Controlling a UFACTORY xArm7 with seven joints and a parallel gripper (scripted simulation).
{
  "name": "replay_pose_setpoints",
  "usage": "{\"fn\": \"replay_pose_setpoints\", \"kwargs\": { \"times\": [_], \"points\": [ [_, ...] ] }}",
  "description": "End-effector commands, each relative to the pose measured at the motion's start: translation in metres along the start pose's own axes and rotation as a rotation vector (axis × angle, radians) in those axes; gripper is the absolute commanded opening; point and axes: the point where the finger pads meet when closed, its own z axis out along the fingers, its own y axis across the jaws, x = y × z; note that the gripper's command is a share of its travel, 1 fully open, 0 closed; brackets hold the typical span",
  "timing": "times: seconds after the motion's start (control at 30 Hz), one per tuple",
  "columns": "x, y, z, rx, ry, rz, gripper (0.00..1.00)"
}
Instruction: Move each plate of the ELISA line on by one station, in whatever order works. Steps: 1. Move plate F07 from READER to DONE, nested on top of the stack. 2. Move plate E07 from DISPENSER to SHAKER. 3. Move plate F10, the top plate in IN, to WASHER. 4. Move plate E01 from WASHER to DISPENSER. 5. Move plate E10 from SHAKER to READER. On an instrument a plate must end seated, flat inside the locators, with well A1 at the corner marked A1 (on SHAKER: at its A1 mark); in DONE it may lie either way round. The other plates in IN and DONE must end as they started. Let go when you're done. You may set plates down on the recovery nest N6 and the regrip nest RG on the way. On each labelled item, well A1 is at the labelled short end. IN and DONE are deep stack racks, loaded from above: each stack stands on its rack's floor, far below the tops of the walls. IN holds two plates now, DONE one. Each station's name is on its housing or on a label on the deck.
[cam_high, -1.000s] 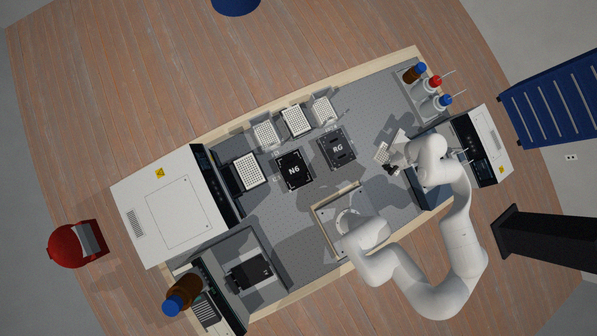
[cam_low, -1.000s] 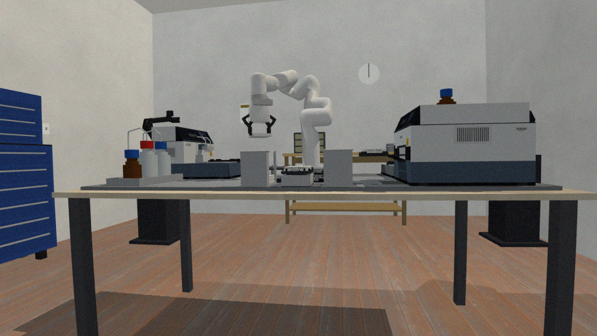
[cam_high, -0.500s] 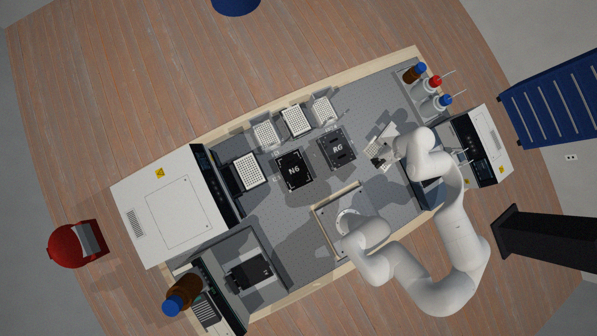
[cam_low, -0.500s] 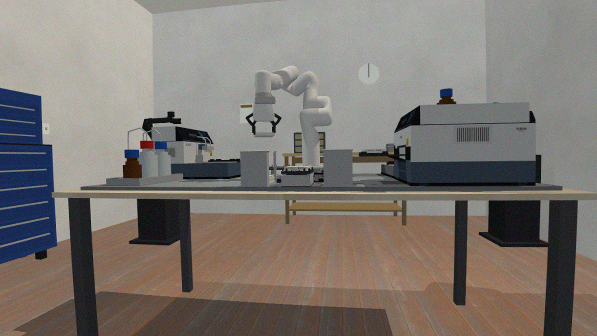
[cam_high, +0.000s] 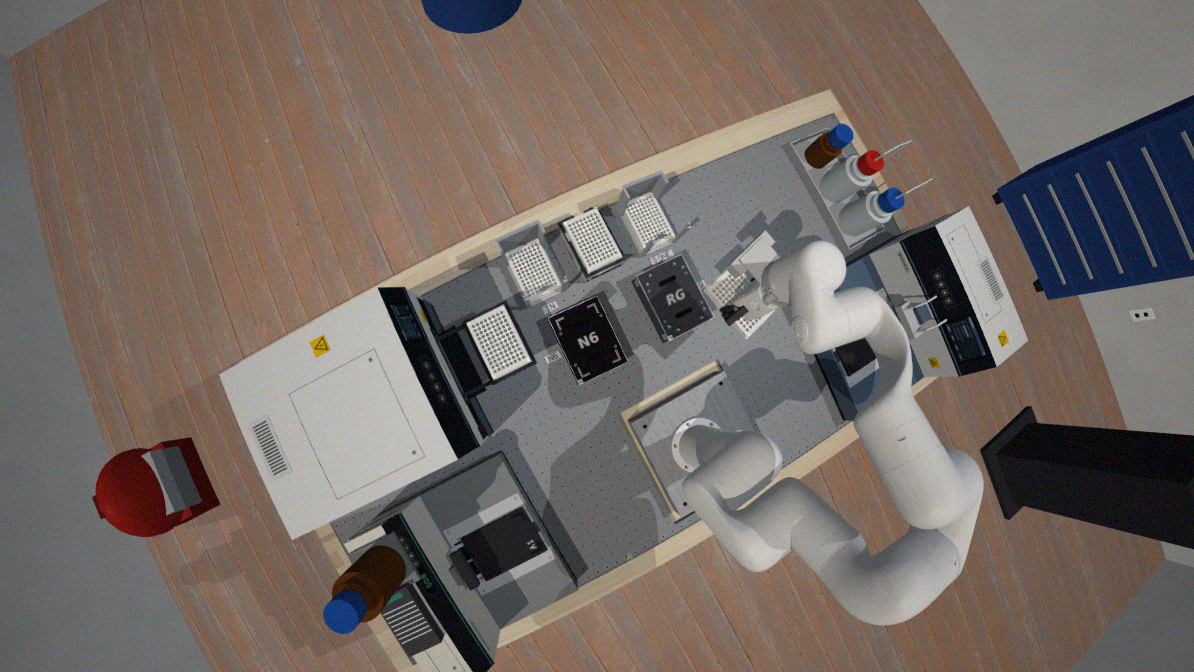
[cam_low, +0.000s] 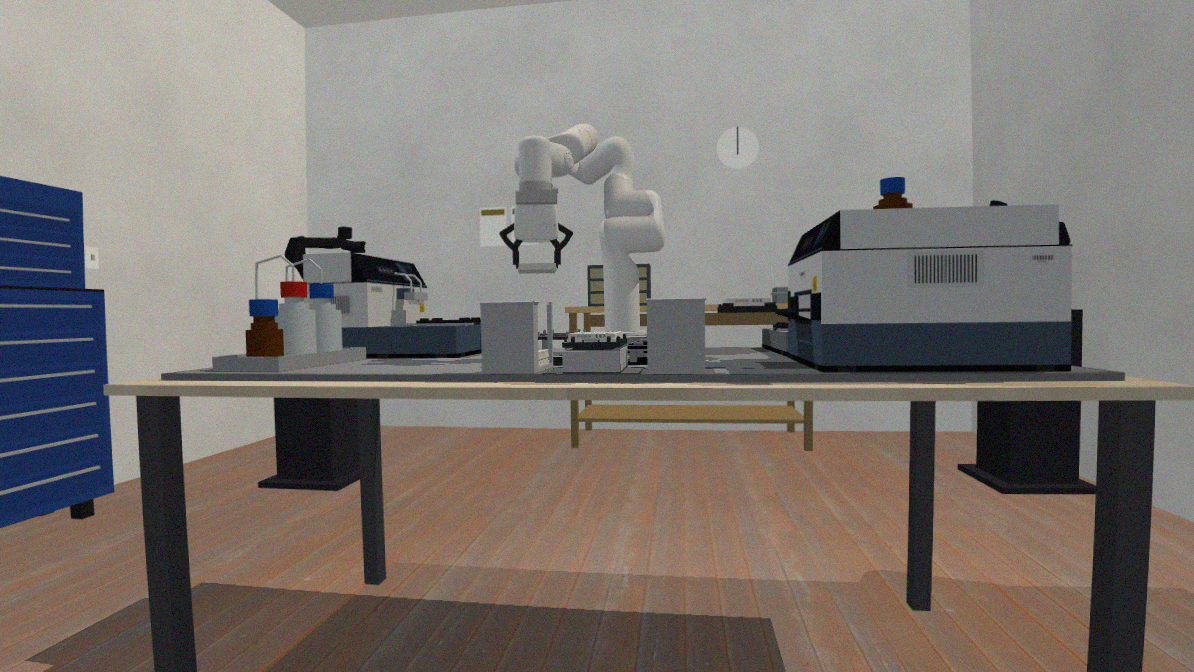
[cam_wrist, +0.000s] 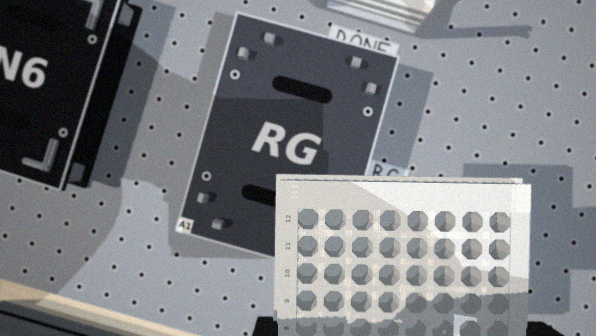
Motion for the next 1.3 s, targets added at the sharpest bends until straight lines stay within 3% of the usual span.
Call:
{"fn": "replay_pose_setpoints", "kwargs": {
  "times": [0.0, 0.97, 1.27],
  "points": [
    [0.010, -0.004, -0.001, -0.004, 0.003, 0.037, 0.00],
    [0.084, -0.045, -0.001, -0.002, 0.004, 0.257, 0.00],
    [0.084, -0.045, -0.001, -0.002, 0.004, 0.257, 0.00]
  ]
}}
